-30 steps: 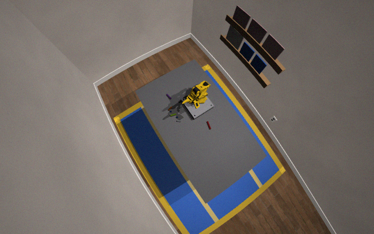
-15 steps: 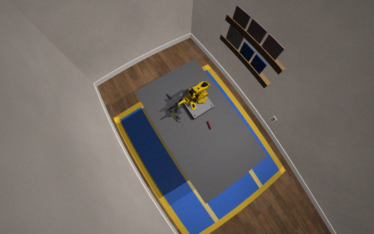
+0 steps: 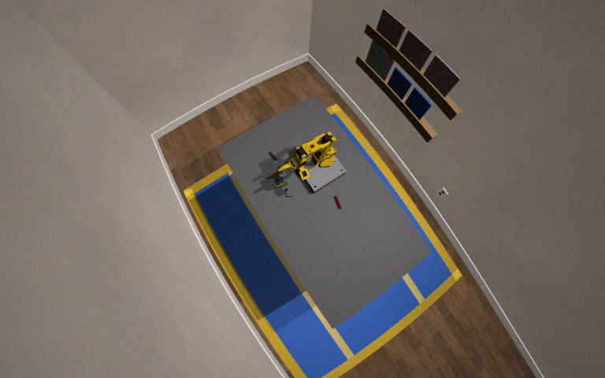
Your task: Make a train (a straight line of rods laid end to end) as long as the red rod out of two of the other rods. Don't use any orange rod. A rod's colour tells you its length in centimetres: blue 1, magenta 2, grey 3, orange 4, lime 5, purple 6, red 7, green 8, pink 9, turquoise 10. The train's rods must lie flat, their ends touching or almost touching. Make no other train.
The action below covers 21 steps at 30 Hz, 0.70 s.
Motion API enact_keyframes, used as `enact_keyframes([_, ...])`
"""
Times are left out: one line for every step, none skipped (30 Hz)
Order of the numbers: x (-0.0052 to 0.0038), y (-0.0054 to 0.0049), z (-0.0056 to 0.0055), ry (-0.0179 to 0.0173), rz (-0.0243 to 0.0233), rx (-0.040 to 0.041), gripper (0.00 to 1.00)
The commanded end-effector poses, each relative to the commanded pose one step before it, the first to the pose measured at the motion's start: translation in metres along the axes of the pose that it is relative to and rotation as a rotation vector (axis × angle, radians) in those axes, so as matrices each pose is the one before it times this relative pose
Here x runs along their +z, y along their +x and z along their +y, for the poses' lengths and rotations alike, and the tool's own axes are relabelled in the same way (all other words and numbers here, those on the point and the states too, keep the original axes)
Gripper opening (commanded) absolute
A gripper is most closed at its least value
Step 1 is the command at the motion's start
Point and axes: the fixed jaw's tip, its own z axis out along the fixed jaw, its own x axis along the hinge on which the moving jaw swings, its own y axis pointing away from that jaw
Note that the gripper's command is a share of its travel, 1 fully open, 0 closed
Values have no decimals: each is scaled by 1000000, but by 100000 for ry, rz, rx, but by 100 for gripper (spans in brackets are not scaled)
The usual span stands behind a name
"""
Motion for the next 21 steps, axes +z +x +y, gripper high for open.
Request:
enact_keyframes([-680,1023,-3272,1188,-63,-185,100])
enact_keyframes([0,0,0,0,0,0,100])
enact_keyframes([0,0,0,0,0,0,100])
enact_keyframes([0,0,0,0,0,0,100])
enact_keyframes([0,0,0,0,0,0,100])
enact_keyframes([0,0,0,0,0,0,100])
enact_keyframes([0,0,0,0,0,0,100])
enact_keyframes([0,0,0,0,0,0,100])
enact_keyframes([0,0,0,0,0,0,100])
enact_keyframes([0,0,0,0,0,0,100])
enact_keyframes([0,0,0,0,0,0,100])
enact_keyframes([0,0,0,0,0,0,100])
enact_keyframes([0,0,0,0,0,0,100])
enact_keyframes([0,0,0,0,0,0,100])
enact_keyframes([0,0,0,0,0,0,100])
enact_keyframes([0,0,0,0,0,0,100])
enact_keyframes([0,0,0,0,0,0,100])
enact_keyframes([0,0,0,0,0,0,100])
enact_keyframes([-2130,-144,-3148,1457,-59,2,100])
enact_keyframes([0,0,0,0,0,0,100])
enact_keyframes([0,0,0,0,0,0,100])
